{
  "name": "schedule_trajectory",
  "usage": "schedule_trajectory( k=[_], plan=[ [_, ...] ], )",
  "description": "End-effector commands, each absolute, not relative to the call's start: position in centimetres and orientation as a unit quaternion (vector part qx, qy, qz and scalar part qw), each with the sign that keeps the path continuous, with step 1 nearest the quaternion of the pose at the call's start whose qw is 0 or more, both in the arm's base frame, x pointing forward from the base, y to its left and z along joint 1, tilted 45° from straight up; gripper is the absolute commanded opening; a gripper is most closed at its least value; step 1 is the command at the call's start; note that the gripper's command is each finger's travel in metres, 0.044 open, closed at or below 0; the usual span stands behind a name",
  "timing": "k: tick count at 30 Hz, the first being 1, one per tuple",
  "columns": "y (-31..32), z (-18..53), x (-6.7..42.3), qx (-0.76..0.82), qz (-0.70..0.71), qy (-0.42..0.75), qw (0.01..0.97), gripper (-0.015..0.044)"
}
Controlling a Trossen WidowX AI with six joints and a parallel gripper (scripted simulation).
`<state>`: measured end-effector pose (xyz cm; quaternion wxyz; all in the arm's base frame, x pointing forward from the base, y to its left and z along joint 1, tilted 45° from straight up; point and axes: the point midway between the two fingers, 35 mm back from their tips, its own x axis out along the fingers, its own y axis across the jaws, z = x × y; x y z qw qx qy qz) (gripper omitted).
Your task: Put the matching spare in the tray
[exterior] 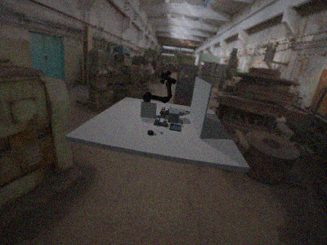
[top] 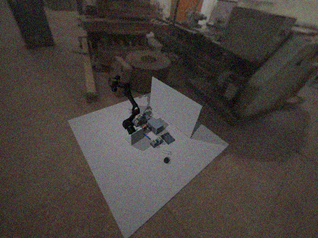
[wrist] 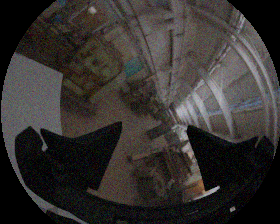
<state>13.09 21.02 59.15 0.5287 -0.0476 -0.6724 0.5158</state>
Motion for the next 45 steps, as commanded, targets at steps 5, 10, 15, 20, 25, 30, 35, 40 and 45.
schedule_trajectory(
  k=[5, 10, 15, 20, 25, 30, 35, 40, 45],
  plan=[
    [21.0, 59.1, 13.1, -0.048, 0.516, -0.672, 0.529, 0.0440],
    [19.5, 59.8, 10.3, -0.003, 0.524, -0.689, 0.501, 0.0440],
    [15.2, 62.5, 2.9, 0.088, 0.539, -0.726, 0.417, 0.0440],
    [10.4, 63.6, -1.8, 0.171, 0.550, -0.739, 0.348, 0.0440],
    [5.1, 64.0, -6.0, 0.238, 0.558, -0.751, 0.262, 0.0440],
    [-2.2, 63.4, -9.8, 0.315, 0.561, -0.751, 0.145, 0.0440],
    [-10.6, 61.6, -11.7, 0.385, 0.554, -0.738, 0.010, 0.0440],
    [-18.5, 58.8, -11.3, 0.436, 0.534, -0.713, -0.124, 0.0440],
    [-25.6, 55.2, -9.0, 0.469, 0.501, -0.681, -0.255, 0.0440]
  ],
)
